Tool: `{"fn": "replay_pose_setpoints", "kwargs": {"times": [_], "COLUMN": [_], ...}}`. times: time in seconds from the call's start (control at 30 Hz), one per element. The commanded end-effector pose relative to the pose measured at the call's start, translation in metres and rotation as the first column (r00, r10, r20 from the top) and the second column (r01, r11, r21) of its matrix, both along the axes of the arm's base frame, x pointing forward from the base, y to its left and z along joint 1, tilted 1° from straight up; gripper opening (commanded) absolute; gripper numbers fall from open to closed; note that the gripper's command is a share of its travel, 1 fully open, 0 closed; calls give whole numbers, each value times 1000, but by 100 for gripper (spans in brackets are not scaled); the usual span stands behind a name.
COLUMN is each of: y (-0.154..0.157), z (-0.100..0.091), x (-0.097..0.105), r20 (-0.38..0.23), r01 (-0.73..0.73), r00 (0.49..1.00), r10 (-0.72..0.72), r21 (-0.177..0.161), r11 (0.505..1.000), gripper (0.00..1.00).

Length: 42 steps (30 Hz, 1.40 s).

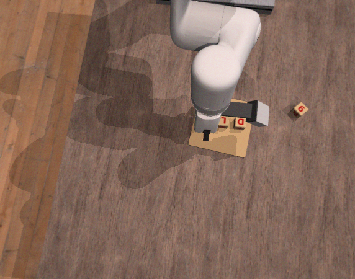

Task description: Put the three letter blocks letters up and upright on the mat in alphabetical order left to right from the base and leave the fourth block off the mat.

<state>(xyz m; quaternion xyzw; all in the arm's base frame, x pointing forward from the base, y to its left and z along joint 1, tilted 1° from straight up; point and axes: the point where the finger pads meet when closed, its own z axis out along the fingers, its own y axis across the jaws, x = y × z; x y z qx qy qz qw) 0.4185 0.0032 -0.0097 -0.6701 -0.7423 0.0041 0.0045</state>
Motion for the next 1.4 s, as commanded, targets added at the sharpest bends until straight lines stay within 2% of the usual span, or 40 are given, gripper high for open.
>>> {"fn": "replay_pose_setpoints", "kwargs": {"times": [0.0,0.47,0.5,0.57,0.6,0.67,0.7,0.83,0.87,0.93,0.97,1.37], "y": [0,0,0,0,0,0,0,0,0,0,0,0], "z": [1,1,1,1,1,1,1,1,1,1,1,1], "x": [1,1,1,1,1,1,1,1,1,1,1,1], "r20": [3,3,3,3,3,3,3,3,3,3,3,3], "r01": [0,0,0,0,0,0,0,0,0,0,0,0], "r00": [1000,1000,1000,1000,1000,1000,1000,1000,1000,1000,1000,1000], "r10": [0,0,0,0,0,0,0,0,0,0,0,0], "r21": [0,0,0,0,0,0,0,0,0,0,0,0], "r11": [1000,1000,1000,1000,1000,1000,1000,1000,1000,1000,1000,1000], "gripper": [21,21,26,26,30,30,34,34,38,38,42,42]}}
